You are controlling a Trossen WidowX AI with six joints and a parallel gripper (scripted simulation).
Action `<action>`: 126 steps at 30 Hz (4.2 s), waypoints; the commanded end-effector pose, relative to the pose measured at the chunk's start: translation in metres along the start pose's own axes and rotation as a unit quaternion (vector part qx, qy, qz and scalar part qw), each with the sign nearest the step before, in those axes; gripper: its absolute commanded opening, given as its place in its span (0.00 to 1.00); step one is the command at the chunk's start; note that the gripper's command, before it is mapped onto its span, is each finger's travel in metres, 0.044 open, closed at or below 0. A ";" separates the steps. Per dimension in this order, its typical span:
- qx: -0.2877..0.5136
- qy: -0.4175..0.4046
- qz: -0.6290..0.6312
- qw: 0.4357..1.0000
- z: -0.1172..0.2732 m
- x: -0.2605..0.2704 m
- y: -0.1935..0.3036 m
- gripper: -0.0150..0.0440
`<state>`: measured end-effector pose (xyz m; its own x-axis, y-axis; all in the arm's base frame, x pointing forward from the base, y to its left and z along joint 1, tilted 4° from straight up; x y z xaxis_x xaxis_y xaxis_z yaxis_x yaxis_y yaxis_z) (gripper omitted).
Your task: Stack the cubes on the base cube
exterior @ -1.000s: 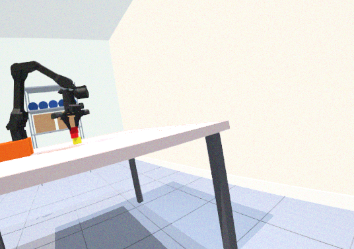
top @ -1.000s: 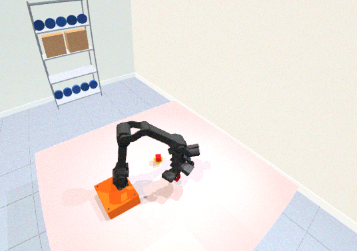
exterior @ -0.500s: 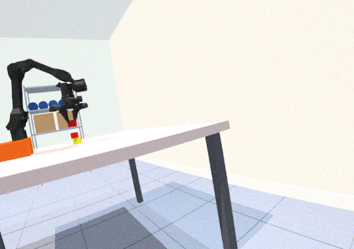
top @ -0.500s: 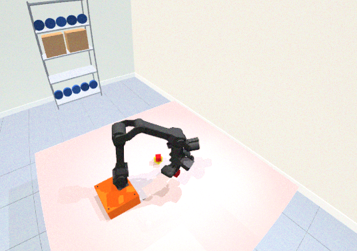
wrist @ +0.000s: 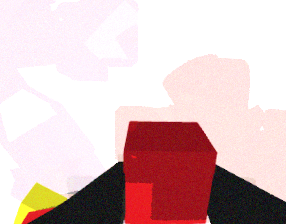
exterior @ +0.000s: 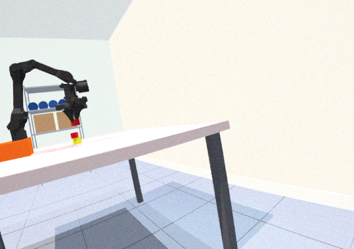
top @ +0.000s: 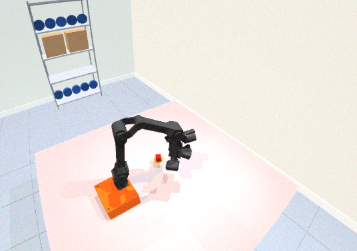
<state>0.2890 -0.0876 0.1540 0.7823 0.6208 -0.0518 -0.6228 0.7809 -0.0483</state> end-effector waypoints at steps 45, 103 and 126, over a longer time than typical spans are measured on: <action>0.006 -0.008 0.673 0.739 -0.004 0.114 0.101 0.43; 0.005 -0.009 0.794 0.608 -0.064 0.133 0.135 0.43; 0.005 -0.009 0.793 0.609 -0.065 0.133 0.135 0.57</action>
<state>0.3077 0.0954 0.0765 -0.8028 0.5961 -0.0144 -0.5959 -0.8012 0.0553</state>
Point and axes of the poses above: the point midway between the two fingers, 35 mm back from their tips, its own z axis back along the fingers, its own x axis across the jaws, y = z × x, the point moved 8 cm from there along z, back along the fingers, and after that the axes turned 3 degrees about -z, right-handed, at the moved point
